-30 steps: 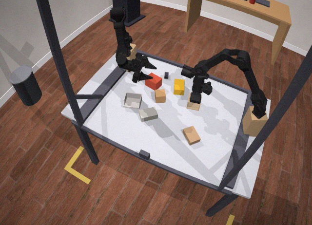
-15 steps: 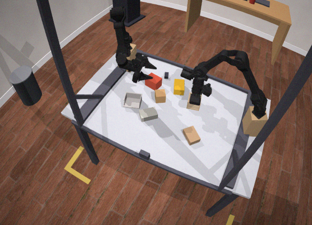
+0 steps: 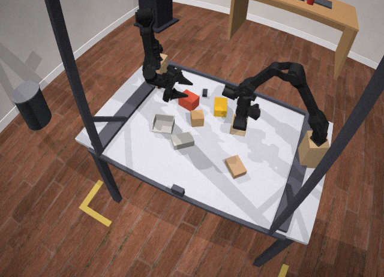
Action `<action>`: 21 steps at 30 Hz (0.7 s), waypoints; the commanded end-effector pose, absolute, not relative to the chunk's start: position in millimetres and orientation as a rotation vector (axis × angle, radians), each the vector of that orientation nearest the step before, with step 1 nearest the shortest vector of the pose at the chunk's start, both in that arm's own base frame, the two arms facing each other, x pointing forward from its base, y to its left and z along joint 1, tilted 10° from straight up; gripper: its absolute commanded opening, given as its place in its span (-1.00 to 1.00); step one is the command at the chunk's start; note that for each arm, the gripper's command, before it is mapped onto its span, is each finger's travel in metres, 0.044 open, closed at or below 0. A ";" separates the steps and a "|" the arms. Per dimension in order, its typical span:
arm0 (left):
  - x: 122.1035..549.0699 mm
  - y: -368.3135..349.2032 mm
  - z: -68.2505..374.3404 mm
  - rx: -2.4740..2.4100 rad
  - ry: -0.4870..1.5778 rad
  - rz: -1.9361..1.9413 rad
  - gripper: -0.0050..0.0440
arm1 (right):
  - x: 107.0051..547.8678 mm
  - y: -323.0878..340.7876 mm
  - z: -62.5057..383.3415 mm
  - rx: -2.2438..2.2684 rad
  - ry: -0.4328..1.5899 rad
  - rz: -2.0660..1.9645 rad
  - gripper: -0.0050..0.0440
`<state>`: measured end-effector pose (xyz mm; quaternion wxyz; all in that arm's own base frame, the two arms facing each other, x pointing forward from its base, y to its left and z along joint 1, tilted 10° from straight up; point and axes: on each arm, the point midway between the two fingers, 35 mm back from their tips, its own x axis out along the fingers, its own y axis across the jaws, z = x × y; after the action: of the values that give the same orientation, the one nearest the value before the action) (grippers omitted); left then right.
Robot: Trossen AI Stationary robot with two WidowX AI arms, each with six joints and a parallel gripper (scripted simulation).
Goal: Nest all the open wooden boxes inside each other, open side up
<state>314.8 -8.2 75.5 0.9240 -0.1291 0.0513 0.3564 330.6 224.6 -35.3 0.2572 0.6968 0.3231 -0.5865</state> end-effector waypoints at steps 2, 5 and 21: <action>314.1 -8.2 77.4 -0.267 0.099 0.732 0.84 | 330.7 226.0 -36.2 1.893 0.874 -1.589 -0.30; 314.1 -8.2 77.4 -0.267 0.099 0.732 0.84 | 329.7 225.5 -37.7 1.890 0.873 -1.592 -0.30; 314.1 -8.2 77.4 -0.267 0.099 0.732 0.84 | 333.6 227.3 -31.2 1.907 0.878 -1.572 -0.30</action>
<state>314.8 -8.2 75.5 0.9240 -0.1291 0.0513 0.3564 330.5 224.8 -37.7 0.2573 0.6964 0.3231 -0.5869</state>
